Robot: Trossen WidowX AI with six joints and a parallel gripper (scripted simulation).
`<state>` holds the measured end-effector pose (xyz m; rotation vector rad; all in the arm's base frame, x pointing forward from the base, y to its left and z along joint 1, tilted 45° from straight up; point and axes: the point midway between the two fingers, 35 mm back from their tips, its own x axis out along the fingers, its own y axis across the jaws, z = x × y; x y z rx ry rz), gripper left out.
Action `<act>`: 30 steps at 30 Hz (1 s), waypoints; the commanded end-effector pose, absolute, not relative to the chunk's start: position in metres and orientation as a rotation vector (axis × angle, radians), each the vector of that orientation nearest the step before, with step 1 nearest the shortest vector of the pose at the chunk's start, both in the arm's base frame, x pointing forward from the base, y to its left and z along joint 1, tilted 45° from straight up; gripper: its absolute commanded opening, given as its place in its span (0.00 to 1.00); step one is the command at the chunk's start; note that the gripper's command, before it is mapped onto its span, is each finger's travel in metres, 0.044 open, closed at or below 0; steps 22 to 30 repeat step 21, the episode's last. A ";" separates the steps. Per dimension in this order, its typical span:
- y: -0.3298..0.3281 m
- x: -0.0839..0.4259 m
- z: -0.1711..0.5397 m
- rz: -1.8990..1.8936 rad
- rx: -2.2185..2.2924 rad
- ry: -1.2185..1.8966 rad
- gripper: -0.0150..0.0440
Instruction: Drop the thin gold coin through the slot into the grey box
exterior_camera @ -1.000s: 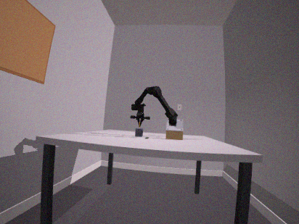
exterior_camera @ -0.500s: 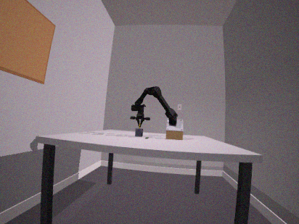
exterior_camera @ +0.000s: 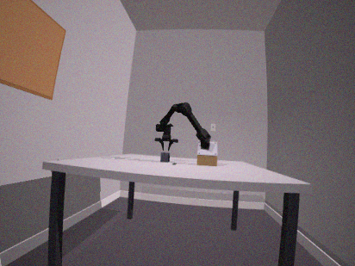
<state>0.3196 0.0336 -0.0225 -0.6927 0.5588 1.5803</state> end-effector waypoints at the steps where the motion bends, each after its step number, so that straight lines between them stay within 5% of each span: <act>1: 0.025 0.321 -0.014 1.579 -0.696 0.559 0.70; 8: -0.006 0.320 0.018 1.581 -0.688 0.558 1.00; 30: -0.007 0.320 0.020 1.581 -0.688 0.558 1.00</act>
